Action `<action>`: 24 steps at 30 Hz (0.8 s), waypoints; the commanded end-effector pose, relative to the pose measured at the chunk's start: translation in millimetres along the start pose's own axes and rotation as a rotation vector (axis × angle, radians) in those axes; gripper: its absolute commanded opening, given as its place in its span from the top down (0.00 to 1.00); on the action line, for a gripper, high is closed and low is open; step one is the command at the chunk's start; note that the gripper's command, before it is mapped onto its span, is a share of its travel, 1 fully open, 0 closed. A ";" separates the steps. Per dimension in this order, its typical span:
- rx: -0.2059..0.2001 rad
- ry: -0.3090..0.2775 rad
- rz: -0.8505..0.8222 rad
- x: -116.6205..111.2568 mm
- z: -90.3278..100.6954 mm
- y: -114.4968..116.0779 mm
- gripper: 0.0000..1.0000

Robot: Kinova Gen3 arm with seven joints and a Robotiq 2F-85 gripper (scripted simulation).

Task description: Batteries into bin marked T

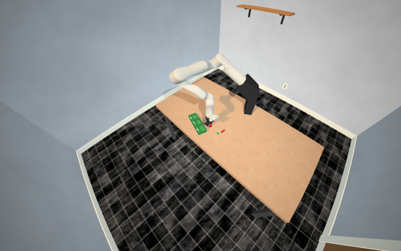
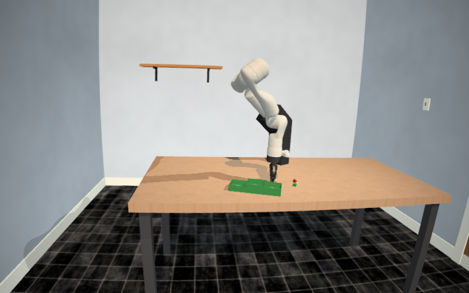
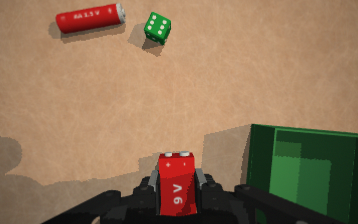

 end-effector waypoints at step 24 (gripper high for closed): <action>0.001 0.001 0.000 -0.3 23.5 0.3 0.78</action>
Point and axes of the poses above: the point where the finger pads meet when closed, its own z axis back along the fingers, its own y axis across the jaws, x = y × z, the point moved 3 cm from there along z, back along the fingers, and after that the axes turned 4 degrees about z, right-handed, at the moved point
